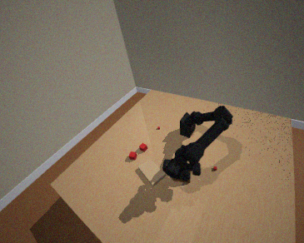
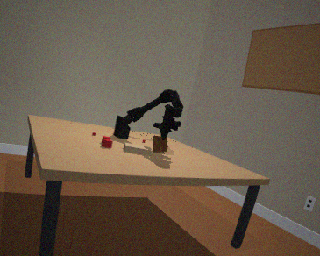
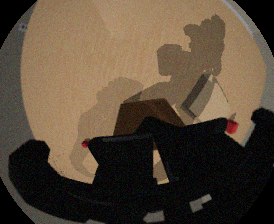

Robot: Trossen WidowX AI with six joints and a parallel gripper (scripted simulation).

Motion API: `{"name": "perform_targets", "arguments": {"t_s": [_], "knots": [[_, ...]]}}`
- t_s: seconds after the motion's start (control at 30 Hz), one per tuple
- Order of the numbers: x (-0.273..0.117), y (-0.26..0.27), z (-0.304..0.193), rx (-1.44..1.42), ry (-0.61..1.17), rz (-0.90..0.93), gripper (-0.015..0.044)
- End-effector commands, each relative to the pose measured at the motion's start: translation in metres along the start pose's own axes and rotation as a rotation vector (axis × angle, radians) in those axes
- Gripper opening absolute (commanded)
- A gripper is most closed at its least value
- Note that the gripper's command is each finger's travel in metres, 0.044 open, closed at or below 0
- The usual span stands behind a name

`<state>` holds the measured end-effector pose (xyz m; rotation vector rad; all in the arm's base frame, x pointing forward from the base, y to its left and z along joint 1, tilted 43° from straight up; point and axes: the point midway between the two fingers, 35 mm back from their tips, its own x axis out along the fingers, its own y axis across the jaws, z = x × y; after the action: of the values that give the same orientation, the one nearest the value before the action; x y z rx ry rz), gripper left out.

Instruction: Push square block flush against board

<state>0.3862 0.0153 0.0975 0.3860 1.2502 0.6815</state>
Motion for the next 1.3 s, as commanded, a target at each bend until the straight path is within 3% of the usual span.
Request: {"name": "perform_targets", "arguments": {"t_s": [0.0, 0.5, 1.27], "knots": [[0.001, -0.001, -0.007, 0.0, 0.005, -0.001, 0.0], [0.002, -0.001, -0.021, 0.001, 0.006, -0.001, 0.0], [0.002, 0.0, 0.014, -0.001, 0.004, -0.001, 0.0]]}}
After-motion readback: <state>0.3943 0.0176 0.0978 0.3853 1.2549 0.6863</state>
